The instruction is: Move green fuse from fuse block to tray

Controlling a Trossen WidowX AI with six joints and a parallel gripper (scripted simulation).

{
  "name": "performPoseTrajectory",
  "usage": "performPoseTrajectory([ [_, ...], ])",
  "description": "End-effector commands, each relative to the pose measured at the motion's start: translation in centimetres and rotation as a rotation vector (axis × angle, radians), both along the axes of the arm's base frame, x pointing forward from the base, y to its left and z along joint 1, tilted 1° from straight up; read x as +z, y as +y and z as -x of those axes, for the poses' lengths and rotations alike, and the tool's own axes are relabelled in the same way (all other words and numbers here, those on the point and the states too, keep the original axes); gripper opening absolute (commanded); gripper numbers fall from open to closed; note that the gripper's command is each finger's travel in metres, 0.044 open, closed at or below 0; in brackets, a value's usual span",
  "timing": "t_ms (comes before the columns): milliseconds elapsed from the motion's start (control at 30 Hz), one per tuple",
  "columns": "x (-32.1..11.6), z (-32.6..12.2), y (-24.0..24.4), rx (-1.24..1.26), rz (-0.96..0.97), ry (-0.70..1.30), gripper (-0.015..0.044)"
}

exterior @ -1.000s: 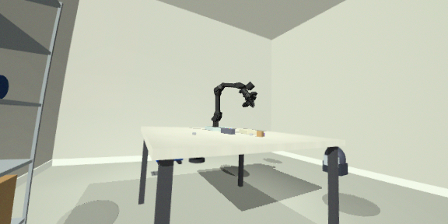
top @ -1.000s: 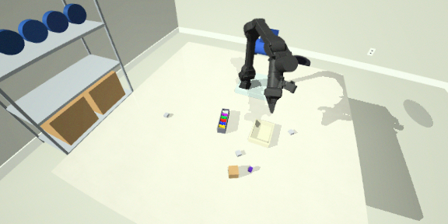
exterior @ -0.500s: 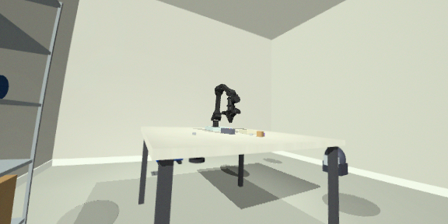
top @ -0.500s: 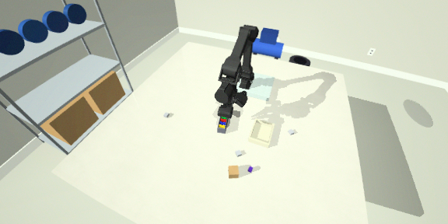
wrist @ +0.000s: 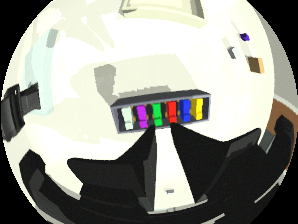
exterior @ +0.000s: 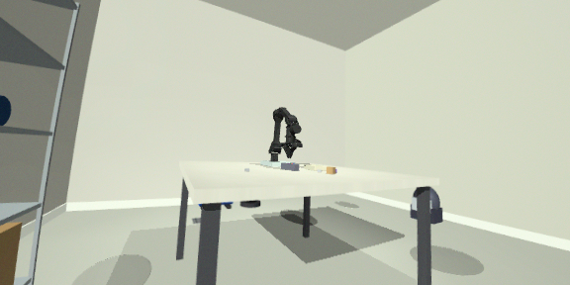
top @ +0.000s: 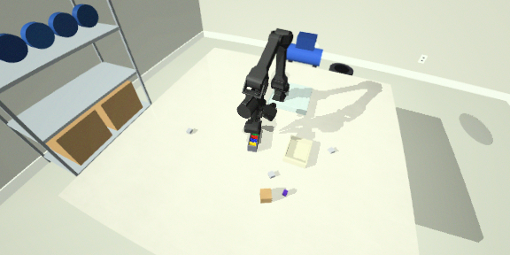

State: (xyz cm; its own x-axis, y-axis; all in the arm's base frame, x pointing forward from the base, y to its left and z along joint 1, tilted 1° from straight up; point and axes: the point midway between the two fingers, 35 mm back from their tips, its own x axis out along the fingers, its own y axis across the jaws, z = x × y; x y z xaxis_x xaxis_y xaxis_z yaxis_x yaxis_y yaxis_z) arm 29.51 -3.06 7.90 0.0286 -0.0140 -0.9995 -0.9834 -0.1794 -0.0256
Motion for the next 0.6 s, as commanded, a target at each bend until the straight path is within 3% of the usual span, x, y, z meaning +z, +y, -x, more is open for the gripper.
performPoseTrajectory([
  [0, -0.5, 0.1, 0.1, 0.006, -0.006, 0.005, 0.0072],
  [567, -2.2, 0.1, -0.1, 0.006, -0.006, 0.005, 0.0072],
])
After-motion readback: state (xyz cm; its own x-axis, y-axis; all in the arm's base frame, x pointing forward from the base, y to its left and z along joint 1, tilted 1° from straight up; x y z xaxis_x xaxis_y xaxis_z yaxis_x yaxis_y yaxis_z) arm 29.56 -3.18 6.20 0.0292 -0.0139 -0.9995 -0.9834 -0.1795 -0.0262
